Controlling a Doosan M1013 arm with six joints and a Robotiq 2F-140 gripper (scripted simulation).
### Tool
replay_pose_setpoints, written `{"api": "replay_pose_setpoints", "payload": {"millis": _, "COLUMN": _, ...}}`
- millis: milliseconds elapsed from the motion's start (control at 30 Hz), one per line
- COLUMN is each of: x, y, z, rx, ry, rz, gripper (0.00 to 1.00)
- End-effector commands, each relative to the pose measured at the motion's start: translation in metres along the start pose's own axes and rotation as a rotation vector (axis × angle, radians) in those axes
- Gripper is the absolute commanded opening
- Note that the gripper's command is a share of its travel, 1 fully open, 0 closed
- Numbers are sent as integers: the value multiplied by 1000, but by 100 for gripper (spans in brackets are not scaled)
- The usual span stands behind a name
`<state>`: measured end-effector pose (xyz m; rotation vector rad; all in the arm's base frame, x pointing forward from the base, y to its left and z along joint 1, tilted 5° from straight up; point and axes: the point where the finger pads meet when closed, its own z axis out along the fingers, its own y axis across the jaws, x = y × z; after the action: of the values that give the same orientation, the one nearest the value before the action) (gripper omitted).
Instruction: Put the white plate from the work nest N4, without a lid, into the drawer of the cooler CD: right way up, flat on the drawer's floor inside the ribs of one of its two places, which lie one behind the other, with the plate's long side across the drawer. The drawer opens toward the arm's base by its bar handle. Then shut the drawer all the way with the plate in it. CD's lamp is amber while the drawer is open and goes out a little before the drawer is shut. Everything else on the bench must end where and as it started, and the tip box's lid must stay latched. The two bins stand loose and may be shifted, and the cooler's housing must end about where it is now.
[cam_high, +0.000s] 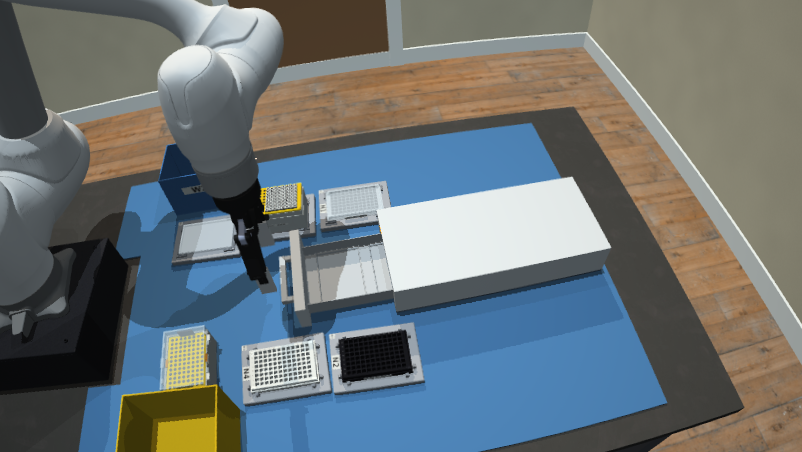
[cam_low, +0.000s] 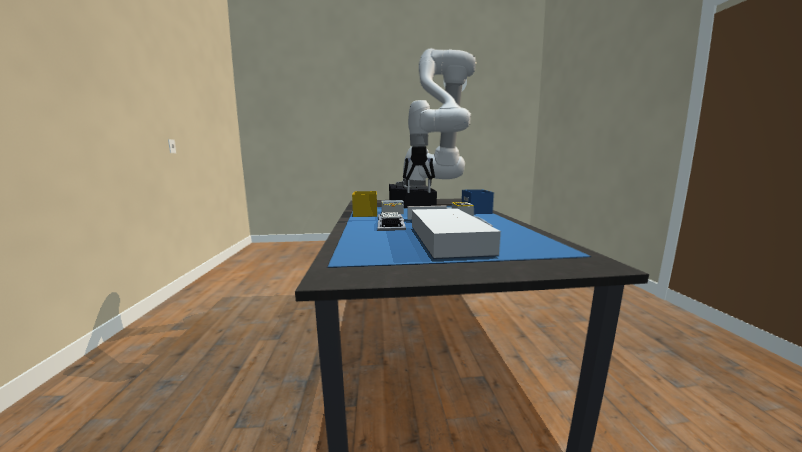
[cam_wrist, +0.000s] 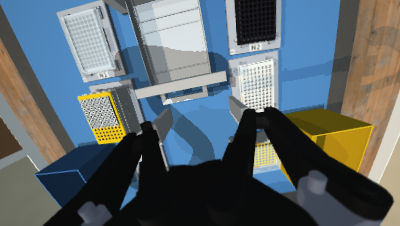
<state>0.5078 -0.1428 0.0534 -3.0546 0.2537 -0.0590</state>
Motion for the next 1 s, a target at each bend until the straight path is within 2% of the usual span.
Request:
{"api": "replay_pose_setpoints", "payload": {"millis": 0, "x": 1, "y": 17, "z": -2, "rx": 0, "ry": -3, "rz": -5, "gripper": 66}}
{"api": "replay_pose_setpoints", "payload": {"millis": 967, "x": -7, "y": 116, "z": -7, "rx": 0, "ry": -3, "rz": -5, "gripper": 66}}
